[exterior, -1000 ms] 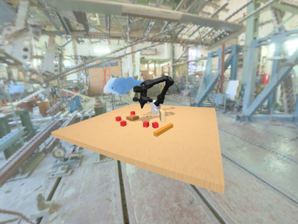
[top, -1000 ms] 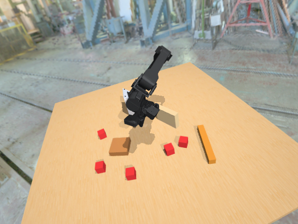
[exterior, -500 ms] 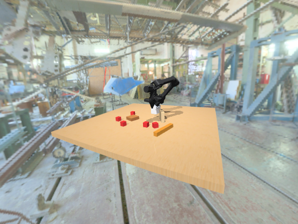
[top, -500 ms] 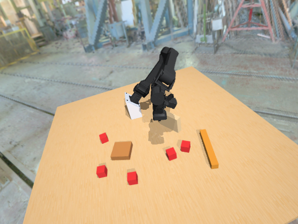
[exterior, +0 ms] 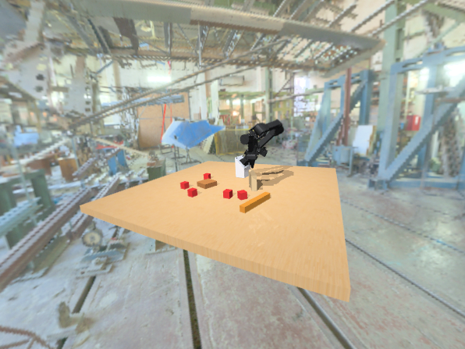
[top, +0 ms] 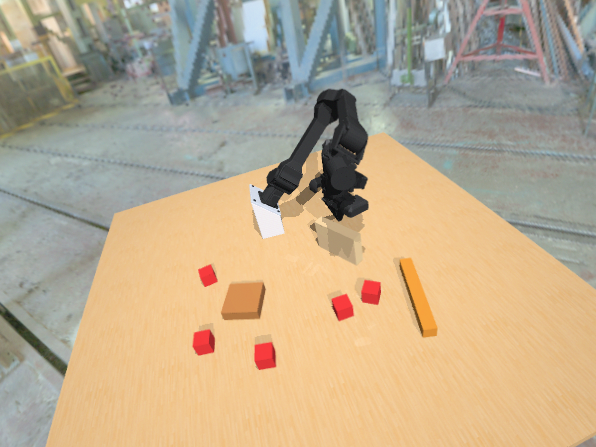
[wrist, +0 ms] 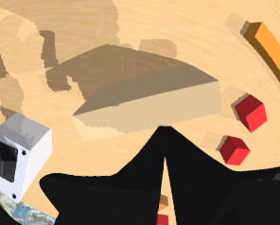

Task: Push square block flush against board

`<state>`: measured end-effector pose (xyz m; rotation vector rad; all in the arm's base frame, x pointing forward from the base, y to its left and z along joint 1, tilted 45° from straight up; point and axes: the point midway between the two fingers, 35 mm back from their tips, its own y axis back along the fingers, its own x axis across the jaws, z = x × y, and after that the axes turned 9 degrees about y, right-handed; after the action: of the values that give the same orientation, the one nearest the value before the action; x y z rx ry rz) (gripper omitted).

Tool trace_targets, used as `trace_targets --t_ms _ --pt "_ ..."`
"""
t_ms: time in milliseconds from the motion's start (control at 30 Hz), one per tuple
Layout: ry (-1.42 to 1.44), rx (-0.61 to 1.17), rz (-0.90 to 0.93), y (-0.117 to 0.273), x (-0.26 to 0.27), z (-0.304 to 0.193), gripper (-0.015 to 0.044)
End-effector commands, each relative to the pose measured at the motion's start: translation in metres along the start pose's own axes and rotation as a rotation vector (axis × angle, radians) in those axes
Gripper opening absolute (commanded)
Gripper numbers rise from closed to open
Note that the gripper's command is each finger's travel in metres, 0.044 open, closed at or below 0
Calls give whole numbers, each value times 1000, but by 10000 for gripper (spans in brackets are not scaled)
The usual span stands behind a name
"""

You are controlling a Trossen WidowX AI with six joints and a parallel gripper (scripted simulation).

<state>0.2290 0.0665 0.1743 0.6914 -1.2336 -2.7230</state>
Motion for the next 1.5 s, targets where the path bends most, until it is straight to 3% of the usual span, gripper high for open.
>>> trace_targets --t_ms 0,300,500,1467 --pt "131 -25 -3 1 10 22 0" --pt "250 -46 -4 -1 19 40 0" --pt "251 -50 -9 -48 20 44 0" --pt "252 -42 -3 -51 14 4 0"
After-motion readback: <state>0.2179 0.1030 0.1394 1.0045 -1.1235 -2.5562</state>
